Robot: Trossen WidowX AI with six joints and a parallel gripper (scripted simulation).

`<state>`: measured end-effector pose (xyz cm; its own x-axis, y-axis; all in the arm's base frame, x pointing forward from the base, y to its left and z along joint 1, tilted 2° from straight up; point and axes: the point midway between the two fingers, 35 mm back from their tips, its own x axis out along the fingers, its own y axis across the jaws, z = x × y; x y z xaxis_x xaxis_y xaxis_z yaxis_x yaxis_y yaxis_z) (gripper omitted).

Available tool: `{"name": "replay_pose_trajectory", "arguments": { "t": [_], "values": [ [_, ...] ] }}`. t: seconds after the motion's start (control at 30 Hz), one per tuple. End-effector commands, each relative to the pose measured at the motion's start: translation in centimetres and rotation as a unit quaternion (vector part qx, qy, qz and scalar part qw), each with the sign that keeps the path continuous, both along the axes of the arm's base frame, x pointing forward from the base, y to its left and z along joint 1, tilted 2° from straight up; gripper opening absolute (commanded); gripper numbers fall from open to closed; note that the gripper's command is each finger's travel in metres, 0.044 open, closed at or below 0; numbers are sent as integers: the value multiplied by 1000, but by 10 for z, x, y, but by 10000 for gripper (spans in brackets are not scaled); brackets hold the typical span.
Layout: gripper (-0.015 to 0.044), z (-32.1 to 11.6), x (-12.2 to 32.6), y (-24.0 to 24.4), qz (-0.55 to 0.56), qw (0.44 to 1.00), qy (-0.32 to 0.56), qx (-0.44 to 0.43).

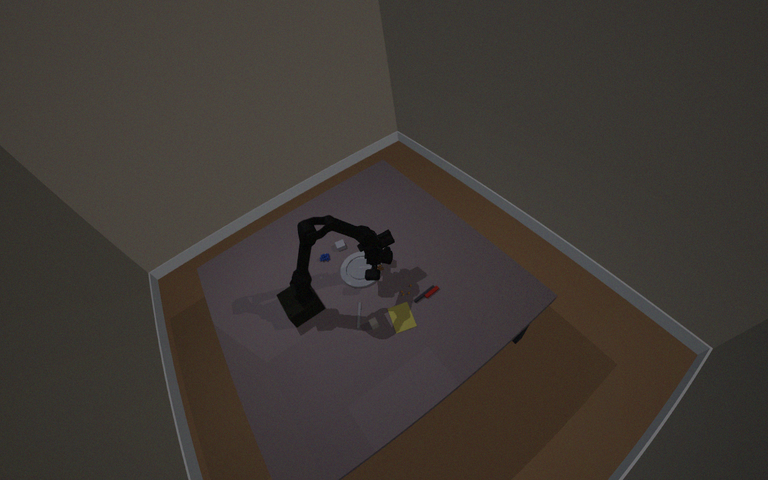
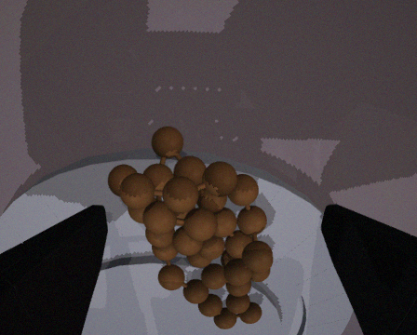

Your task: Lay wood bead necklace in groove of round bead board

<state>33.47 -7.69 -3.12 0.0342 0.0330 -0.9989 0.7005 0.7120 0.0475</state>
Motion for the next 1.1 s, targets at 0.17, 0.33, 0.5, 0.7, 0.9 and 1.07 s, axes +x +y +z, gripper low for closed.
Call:
{"name": "replay_pose_trajectory", "arguments": {
  "t": [0.17,0.33,0.5,0.7,0.9,1.07],
  "values": [
    [196,0,0,0,0,1000,-1,0],
    [124,0,0,0,0,1000,-1,0],
    [90,0,0,0,0,1000,-1,0],
    [50,0,0,0,0,1000,-1,0],
    [10,0,0,0,0,1000,-1,0],
    [0,0,0,0,0,1000,-1,0]
  ]
}}
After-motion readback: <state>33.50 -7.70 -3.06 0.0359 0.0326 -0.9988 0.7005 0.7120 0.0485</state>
